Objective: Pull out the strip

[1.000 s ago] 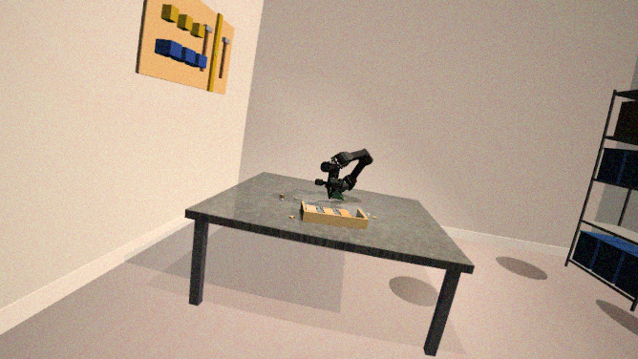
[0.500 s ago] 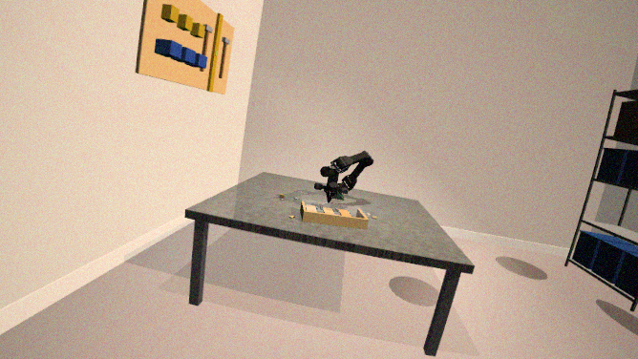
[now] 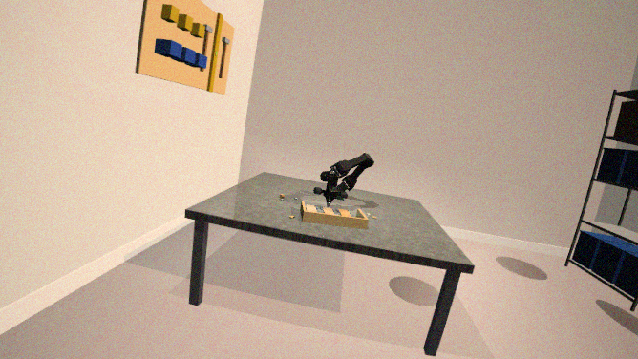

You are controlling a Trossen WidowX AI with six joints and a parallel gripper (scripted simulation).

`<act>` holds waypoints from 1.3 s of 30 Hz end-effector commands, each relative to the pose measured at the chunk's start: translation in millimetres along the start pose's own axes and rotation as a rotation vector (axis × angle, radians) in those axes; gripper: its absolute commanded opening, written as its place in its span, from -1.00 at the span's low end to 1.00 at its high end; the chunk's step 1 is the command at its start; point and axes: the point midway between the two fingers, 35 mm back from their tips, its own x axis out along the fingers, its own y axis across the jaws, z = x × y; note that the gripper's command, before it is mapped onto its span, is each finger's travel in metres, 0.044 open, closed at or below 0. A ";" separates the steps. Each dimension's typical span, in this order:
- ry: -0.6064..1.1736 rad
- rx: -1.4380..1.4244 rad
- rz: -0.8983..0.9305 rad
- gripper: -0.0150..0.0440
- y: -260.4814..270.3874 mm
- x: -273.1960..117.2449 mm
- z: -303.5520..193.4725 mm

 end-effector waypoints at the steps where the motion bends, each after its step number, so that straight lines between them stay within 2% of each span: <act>1: 0.004 0.007 0.008 -0.49 1.4 9.3 -1.8; 39: 0.004 0.007 0.009 -0.49 1.6 13.0 -1.7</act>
